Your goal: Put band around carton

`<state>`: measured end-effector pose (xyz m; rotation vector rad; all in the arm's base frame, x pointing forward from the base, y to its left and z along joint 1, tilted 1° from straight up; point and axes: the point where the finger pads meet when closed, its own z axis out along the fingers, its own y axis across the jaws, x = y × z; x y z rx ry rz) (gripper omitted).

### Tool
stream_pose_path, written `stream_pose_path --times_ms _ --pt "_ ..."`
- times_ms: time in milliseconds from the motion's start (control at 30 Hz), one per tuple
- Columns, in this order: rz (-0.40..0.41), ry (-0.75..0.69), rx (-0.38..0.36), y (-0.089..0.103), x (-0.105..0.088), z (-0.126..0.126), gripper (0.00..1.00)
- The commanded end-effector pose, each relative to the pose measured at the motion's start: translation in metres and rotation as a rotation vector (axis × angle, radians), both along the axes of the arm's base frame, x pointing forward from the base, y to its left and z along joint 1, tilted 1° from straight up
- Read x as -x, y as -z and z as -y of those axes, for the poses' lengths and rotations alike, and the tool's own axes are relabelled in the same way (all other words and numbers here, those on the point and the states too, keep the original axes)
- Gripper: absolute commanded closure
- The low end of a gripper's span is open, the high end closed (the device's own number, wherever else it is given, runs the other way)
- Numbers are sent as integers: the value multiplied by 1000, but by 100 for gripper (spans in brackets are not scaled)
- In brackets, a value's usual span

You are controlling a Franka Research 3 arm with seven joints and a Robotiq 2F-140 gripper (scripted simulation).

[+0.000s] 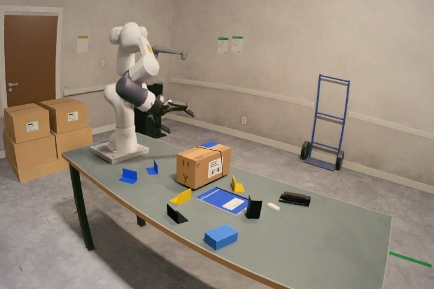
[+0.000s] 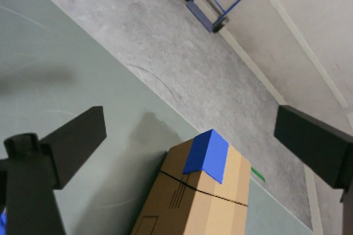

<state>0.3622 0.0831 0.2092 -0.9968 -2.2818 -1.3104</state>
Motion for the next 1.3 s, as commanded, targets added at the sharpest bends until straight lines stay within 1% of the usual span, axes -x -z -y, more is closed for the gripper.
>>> stream_pose_path --times_ms 0,800,1267 --pt "0 0 0 0 0 0 0" --pt "1 0 0 0 0 0 0" --pt "6 -6 -2 -5 -2 -3 0"
